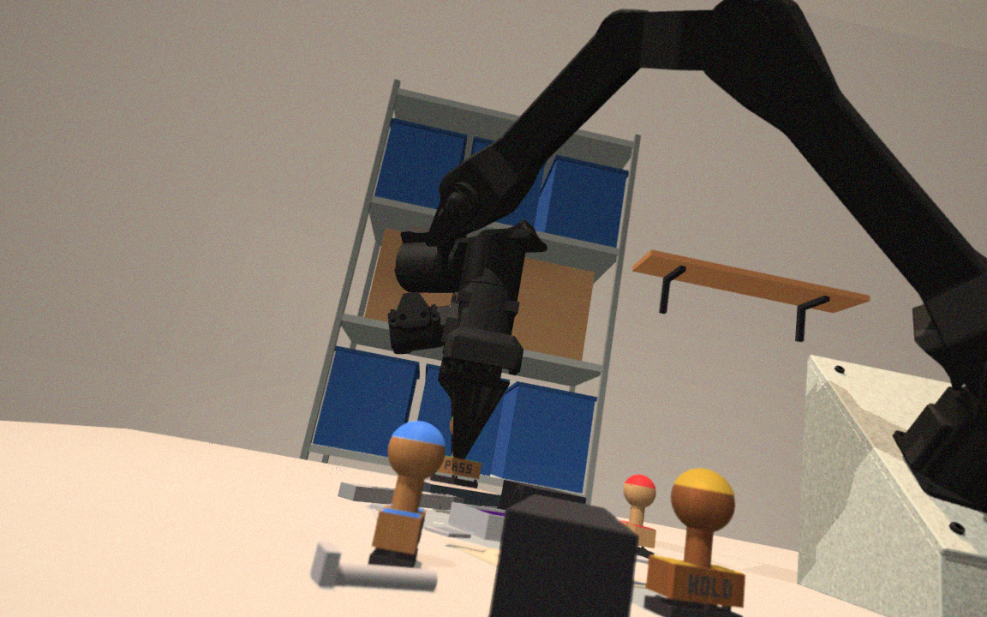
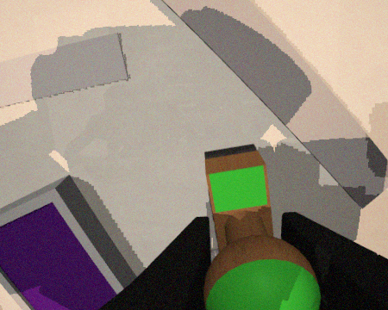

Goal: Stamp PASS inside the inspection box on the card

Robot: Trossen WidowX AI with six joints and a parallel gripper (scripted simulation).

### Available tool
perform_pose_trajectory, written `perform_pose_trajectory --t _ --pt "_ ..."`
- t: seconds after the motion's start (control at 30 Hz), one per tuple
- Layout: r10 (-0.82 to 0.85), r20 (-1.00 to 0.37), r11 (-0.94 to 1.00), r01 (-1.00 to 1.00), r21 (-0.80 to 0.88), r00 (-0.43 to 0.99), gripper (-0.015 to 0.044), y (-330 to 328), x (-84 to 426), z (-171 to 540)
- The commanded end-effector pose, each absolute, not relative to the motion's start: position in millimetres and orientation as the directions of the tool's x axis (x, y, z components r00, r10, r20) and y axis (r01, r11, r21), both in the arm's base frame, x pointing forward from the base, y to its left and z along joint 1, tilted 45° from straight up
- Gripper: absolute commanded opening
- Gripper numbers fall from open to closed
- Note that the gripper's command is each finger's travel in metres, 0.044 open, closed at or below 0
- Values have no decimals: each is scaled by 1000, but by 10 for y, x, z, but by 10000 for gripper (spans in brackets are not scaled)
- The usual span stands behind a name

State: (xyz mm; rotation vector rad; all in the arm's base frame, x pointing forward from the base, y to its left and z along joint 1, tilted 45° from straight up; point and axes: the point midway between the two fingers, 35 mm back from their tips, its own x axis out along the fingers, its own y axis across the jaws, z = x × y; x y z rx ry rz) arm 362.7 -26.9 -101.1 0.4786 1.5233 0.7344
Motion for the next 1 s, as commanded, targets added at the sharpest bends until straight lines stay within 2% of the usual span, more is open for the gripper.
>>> perform_pose_trajectory --t 0.0,0.97 --pt "685 -723 709 -141 691 -95 0 -301 3642 -983" --pt "684 -723 710 -141 690 -95 0 -401 3654 -882"
